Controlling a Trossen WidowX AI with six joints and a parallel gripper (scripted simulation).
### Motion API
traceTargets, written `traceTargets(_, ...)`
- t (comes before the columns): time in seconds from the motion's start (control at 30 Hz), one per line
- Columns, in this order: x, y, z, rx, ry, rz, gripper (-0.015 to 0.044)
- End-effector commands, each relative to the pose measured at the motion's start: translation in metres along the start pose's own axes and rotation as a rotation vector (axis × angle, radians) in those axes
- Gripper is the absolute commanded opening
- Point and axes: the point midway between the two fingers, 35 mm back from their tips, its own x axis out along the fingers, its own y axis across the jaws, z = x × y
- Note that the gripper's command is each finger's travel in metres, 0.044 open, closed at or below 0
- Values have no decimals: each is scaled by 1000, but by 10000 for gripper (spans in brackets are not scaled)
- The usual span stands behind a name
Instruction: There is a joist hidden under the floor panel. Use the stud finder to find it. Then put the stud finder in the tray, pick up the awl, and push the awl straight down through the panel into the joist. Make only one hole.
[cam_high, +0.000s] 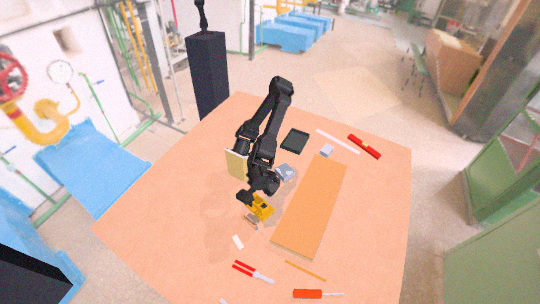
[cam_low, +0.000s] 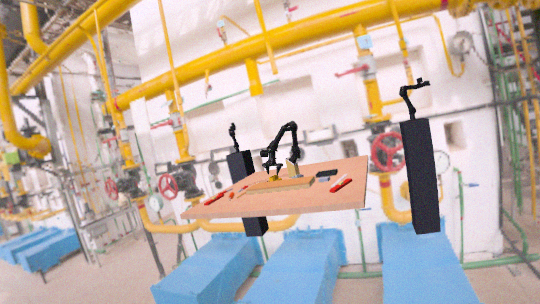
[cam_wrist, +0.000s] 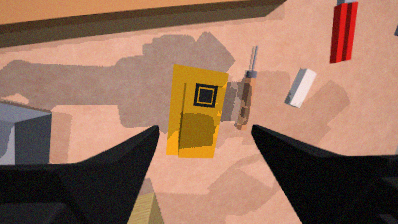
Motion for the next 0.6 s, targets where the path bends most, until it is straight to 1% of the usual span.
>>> traceTargets(0.0,-3,-2,9,152,-105,89,440)
traceTargets(0.43,-3,-3,6,152,-105,89,440)
traceTargets(0.57,2,-2,6,152,-105,88,440)
